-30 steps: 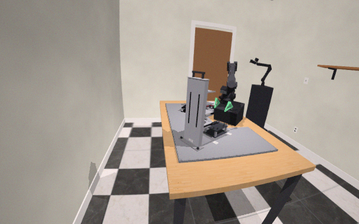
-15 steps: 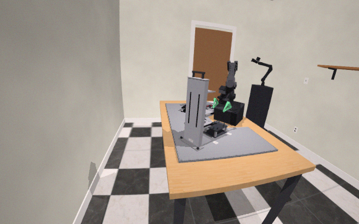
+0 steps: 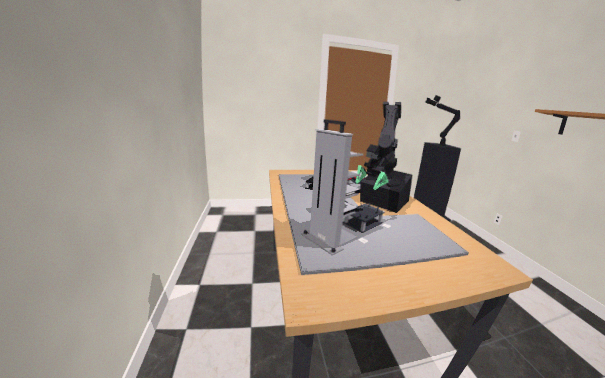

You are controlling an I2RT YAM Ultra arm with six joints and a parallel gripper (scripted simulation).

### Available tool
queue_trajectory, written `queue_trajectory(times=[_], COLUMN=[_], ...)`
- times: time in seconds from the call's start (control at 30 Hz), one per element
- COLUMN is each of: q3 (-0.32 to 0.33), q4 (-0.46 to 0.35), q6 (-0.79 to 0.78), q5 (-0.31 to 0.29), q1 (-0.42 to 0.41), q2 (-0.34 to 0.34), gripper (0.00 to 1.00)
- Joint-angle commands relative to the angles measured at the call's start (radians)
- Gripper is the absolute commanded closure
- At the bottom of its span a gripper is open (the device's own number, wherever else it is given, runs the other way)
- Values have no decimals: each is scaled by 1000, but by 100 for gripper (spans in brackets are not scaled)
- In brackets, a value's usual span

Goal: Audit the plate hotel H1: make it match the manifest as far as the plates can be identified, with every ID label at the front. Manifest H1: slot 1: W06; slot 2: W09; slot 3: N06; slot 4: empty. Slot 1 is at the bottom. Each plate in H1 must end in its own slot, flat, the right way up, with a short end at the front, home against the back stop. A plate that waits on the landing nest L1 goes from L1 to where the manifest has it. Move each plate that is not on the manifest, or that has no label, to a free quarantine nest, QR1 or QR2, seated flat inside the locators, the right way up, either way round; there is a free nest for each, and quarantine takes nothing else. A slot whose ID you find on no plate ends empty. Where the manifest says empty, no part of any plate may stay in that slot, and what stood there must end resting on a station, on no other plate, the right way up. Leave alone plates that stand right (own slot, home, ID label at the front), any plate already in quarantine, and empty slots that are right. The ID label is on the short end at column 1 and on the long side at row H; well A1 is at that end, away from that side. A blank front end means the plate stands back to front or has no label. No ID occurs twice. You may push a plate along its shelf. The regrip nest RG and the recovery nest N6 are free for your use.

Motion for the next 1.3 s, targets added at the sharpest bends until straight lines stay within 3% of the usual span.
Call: queue_trajectory(times=[0.0,1.27], q3=[44,189], q4=[22,60], q6=[-13,-58], q5=[-14,-81], q1=[-14,-93], q2=[21,191], gripper=[0,0])
